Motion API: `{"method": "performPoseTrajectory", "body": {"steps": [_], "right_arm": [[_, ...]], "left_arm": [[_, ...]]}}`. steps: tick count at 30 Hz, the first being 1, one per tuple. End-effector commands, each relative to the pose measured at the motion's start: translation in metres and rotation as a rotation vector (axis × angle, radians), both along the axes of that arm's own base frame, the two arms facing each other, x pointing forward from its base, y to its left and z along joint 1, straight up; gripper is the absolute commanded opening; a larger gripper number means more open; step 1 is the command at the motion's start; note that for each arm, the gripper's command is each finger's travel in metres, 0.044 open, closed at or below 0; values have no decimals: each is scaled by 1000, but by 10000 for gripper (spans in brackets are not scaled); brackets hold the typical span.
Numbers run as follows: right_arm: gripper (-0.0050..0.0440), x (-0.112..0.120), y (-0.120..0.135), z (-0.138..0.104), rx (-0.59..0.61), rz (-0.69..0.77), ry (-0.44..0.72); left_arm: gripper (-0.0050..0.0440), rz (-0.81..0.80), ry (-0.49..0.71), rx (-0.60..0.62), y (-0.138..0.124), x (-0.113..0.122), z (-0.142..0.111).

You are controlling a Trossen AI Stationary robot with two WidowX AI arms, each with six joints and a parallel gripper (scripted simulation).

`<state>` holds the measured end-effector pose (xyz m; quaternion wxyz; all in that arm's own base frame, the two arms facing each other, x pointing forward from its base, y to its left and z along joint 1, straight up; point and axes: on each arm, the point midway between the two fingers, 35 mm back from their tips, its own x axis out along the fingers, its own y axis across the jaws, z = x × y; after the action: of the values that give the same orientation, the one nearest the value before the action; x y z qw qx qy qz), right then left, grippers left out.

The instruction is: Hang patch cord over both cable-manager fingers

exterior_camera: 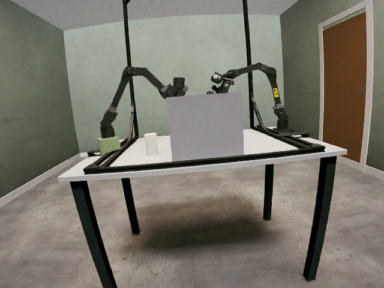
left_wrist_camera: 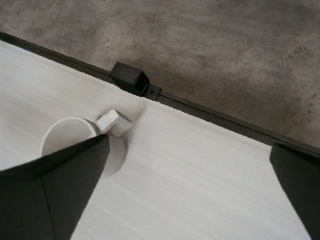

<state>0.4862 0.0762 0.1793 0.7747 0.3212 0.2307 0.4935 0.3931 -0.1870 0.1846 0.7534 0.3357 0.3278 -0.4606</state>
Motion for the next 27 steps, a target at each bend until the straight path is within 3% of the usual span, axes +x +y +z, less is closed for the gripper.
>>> {"method": "performPoseTrajectory", "body": {"steps": [1, 20, 24, 27], "right_arm": [[440, 0, 0, 11, -4, 0, -28], [440, 1, -1, 7, -6, -12, -24], [440, 12, -6, -8, -29, -105, -25], [440, 26, -18, -31, -74, -257, -30]], "left_arm": [[440, 0, -25, -8, 0, 0, 10], [440, 10, -25, -9, 2, 0, 10], [440, 73, -61, -30, 12, 1, 18], [440, 175, -121, -69, 29, 3, 31]]}}
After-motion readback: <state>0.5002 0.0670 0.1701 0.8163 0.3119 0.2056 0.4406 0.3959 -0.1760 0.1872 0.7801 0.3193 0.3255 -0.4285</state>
